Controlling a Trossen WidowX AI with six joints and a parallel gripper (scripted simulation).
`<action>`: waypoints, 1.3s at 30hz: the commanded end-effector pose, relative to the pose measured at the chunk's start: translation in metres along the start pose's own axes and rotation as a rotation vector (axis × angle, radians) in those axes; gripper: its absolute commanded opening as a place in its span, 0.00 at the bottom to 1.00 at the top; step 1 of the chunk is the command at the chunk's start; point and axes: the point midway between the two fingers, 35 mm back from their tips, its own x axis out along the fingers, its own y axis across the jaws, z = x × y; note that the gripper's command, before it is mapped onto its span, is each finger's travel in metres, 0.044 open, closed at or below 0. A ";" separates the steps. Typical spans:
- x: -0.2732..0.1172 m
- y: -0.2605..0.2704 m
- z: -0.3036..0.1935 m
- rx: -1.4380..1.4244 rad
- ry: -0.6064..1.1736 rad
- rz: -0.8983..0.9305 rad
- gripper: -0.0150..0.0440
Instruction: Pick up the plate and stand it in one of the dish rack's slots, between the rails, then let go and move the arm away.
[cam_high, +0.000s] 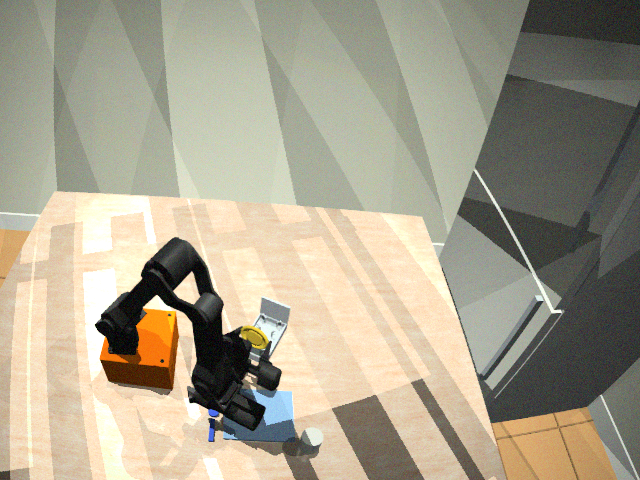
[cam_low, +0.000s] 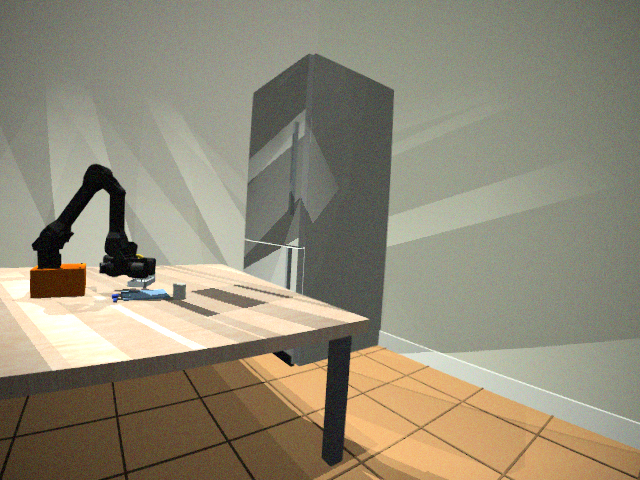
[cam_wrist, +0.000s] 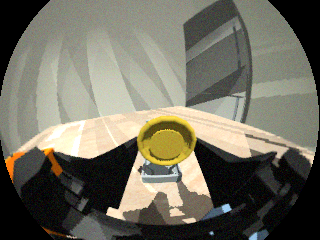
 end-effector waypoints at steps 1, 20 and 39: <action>0.002 0.000 -0.005 0.006 0.006 0.008 0.25; 0.009 -0.006 -0.026 0.037 0.036 0.014 0.25; 0.012 -0.011 -0.030 0.035 0.047 0.000 0.25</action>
